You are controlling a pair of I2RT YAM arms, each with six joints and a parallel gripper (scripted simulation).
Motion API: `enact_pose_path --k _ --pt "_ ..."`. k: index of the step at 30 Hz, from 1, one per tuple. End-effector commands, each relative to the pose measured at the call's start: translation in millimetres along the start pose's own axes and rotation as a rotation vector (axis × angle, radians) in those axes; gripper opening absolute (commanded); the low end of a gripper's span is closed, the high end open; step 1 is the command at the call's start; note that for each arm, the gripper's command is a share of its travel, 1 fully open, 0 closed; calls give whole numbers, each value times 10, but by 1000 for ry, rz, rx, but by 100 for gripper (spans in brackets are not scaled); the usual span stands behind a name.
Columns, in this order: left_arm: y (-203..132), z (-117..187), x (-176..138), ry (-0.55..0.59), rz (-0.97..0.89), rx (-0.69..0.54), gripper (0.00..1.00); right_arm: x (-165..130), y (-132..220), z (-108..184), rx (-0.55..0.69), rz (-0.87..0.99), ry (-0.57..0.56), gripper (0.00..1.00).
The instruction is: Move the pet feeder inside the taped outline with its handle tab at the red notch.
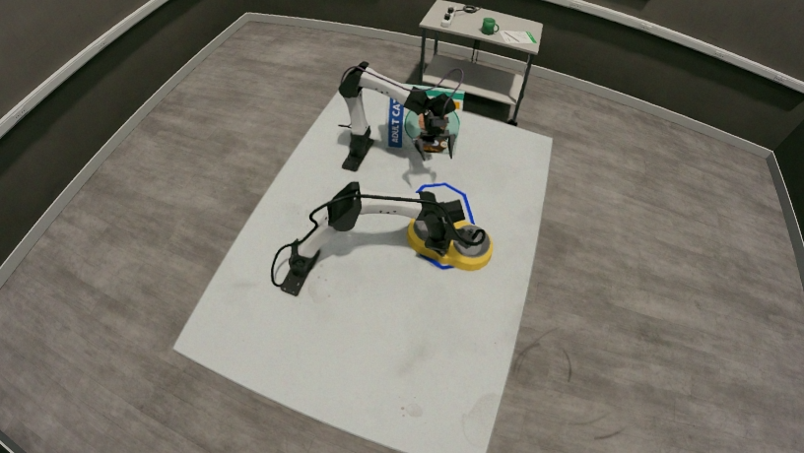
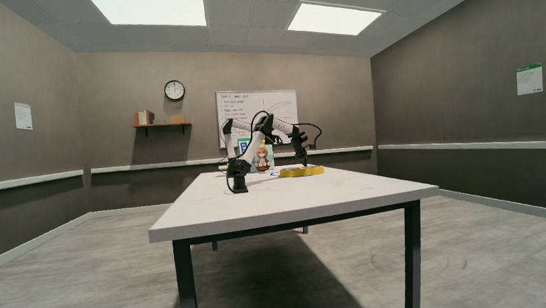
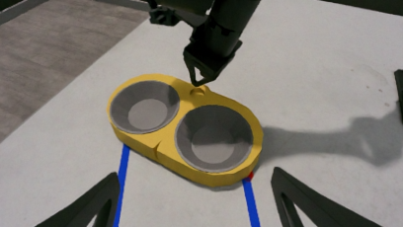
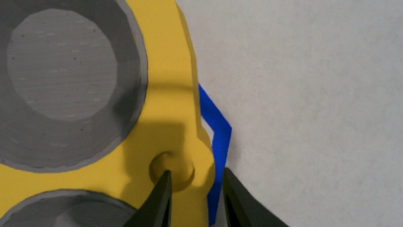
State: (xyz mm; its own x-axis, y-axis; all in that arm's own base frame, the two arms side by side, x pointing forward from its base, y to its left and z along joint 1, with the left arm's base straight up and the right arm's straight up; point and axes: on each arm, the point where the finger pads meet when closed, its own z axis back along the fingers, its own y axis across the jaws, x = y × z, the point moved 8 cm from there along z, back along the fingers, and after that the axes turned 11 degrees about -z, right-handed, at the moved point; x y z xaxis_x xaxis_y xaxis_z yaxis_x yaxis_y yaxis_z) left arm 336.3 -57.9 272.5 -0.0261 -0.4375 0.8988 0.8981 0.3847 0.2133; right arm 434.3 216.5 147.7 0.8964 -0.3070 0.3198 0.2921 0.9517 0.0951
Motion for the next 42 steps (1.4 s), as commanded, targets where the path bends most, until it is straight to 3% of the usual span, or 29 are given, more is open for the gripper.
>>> enact_pose_path --k 1,5,8,11,13,15,22,28,30,34,42 --pt "0 39 37 5 -7 9 100 34 59 296 33 -1 -33 34" --pt "58 -35 -20 89 84 32 100 -15 -9 345 47 34 -15 34" --pt "134 -206 -45 194 177 58 100 -19 -74 583 87 56 -37 34" --pt "233 -596 -6 331 267 81 100 -43 -206 959 148 80 -80 34" --pt "233 -596 -6 331 267 81 100 -43 -206 959 148 80 -80 34" --pt "259 -875 23 416 311 104 100 -78 -294 1199 192 100 -114 34" --pt "161 -1626 155 544 333 145 100 -303 -654 1857 307 164 -210 34" --pt "-58 -2216 250 635 330 200 100 -599 -1028 2319 405 227 -309 34" --pt "-58 -2216 250 635 330 200 100 -599 -1028 2319 405 227 -309 34" --pt "-267 -2587 290 703 324 248 100 -890 -1347 2591 479 281 -398 34" --pt "-384 -2801 242 737 316 249 100 -1382 -1805 2754 575 376 -536 34"
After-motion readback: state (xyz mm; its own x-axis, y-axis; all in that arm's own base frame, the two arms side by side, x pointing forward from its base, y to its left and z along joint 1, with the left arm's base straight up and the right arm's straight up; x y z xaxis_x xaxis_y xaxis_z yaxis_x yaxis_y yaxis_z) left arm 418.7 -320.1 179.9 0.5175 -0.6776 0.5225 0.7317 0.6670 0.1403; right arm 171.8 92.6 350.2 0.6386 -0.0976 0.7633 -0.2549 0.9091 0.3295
